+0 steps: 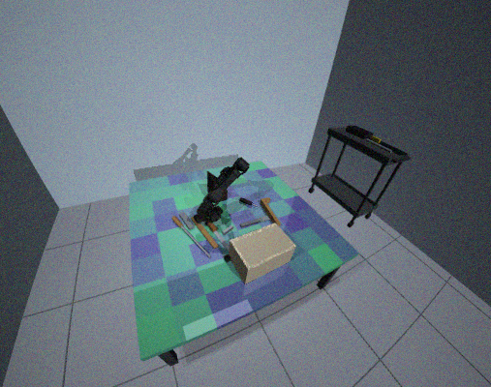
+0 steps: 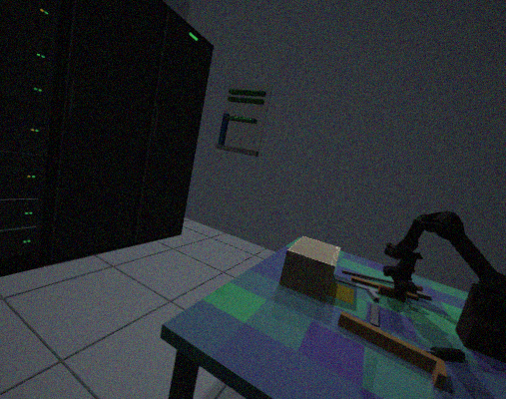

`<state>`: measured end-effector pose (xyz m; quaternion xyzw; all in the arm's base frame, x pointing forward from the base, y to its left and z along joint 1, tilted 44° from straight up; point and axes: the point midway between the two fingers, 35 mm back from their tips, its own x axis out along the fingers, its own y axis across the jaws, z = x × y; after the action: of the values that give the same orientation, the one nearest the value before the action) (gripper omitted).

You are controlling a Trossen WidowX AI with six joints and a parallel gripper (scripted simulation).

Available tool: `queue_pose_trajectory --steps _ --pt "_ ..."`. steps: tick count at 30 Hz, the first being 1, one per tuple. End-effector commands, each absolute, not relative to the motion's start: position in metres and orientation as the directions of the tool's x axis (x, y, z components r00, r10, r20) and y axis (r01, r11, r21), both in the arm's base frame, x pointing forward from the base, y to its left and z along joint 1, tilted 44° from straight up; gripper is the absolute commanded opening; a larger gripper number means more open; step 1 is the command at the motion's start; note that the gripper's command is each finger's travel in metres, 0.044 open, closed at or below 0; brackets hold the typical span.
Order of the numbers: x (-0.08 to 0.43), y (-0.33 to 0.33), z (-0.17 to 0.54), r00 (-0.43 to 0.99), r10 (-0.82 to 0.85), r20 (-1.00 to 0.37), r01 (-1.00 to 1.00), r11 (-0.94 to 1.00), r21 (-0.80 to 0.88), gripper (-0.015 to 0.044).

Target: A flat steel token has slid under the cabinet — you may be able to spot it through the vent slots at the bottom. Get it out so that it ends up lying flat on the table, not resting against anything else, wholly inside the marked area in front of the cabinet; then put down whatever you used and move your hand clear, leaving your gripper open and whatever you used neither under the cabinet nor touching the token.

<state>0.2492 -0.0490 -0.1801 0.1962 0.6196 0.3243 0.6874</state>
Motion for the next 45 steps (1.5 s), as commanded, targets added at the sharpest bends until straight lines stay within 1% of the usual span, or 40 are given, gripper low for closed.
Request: queue_pose_trajectory --steps 1,45 --pt "0.258 -0.048 -0.179 0.026 0.690 -0.724 -0.203 0.712 0.672 0.0000" --pt "0.321 -0.040 -0.168 0.028 0.691 -0.722 -0.203 0.711 0.673 0.0000"
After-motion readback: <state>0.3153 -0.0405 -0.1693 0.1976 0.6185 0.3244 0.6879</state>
